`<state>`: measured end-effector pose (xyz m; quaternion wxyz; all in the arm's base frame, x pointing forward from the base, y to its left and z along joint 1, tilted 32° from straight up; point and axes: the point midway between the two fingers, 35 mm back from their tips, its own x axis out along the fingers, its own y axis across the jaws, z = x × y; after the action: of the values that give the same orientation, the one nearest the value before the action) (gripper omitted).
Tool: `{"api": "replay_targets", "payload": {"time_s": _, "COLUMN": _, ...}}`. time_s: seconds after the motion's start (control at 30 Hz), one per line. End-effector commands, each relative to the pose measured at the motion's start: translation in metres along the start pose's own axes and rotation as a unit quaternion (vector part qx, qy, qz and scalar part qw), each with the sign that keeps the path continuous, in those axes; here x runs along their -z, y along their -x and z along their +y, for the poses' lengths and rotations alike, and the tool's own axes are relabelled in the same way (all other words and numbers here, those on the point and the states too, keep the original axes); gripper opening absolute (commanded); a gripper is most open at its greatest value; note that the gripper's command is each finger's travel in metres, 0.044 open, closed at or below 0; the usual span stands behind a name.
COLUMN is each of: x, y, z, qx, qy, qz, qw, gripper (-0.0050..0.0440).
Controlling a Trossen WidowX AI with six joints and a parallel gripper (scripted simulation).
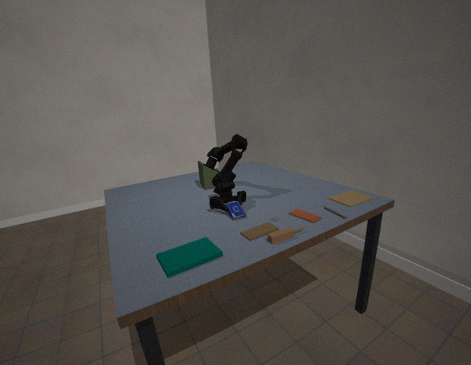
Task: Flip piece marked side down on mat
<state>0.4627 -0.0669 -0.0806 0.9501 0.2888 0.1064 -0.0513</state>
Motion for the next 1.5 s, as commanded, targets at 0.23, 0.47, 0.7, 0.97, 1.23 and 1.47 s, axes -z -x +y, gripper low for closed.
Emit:
{"api": "replay_targets", "payload": {"time_s": 0.23, "x": 0.006, "y": -0.003, "z": -0.002, "qx": -0.006, "qy": 0.001, "qz": 0.004, "qw": 1.000, "gripper": 0.0000}}
{"api": "replay_targets", "payload": {"time_s": 0.47, "x": 0.015, "y": -0.003, "z": -0.004, "qx": -0.047, "qy": 0.015, "qz": -0.011, "qw": 0.999, "gripper": 0.0000}}
{"api": "replay_targets", "payload": {"time_s": 0.7, "x": 0.016, "y": -0.003, "z": -0.004, "qx": -0.053, "qy": 0.017, "qz": -0.013, "qw": 0.998, "gripper": 0.0000}}
{"api": "replay_targets", "payload": {"time_s": 0.97, "x": 0.017, "y": -0.003, "z": -0.006, "qx": -0.011, "qy": 0.001, "qz": 0.020, "qw": 1.000, "gripper": 0.0440}}
{"api": "replay_targets", "payload": {"time_s": 1.23, "x": 0.017, "y": -0.003, "z": -0.006, "qx": -0.011, "qy": 0.001, "qz": 0.020, "qw": 1.000, "gripper": 0.0440}}
{"api": "replay_targets", "payload": {"time_s": 1.47, "x": -0.018, "y": 0.022, "z": -0.007, "qx": -0.010, "qy": 0.001, "qz": 0.020, "qw": 1.000, "gripper": 0.0440}}
